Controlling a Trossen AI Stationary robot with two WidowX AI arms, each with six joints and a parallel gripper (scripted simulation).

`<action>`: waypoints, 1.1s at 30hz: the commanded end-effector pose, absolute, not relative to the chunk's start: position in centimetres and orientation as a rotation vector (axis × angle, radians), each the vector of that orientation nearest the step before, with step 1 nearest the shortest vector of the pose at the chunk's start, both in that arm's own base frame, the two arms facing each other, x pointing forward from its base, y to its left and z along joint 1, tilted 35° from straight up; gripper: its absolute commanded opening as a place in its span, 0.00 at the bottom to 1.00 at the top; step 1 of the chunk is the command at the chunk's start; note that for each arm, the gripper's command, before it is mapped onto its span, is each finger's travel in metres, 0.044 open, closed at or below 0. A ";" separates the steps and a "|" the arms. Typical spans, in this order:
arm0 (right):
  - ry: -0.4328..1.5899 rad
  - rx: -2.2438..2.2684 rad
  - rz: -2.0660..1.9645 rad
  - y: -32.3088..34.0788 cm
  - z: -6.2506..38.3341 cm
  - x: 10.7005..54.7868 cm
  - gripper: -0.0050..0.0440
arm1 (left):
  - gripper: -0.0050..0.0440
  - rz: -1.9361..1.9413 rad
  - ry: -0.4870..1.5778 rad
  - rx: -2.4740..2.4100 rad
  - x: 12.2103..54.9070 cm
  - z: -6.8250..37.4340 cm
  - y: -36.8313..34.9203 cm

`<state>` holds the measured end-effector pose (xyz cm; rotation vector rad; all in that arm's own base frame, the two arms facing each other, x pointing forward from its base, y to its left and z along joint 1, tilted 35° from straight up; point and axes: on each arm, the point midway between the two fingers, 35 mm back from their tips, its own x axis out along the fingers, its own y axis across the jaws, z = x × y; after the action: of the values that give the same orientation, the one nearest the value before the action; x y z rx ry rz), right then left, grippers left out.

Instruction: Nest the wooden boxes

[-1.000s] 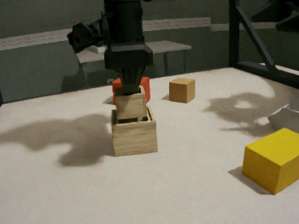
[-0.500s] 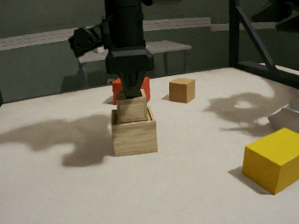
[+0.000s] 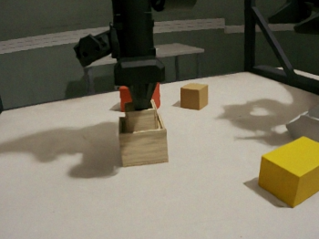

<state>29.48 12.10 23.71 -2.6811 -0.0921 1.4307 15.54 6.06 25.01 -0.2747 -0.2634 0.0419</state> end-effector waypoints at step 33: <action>-0.101 -2.689 1.398 12.4 21.4 31.5 0.50 | 0.92 0.040 -0.262 -0.278 15.5 24.9 6.0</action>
<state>31.46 12.50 21.04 -2.6823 -0.0935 1.4248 15.54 6.06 25.01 -0.2747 -0.2634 0.0419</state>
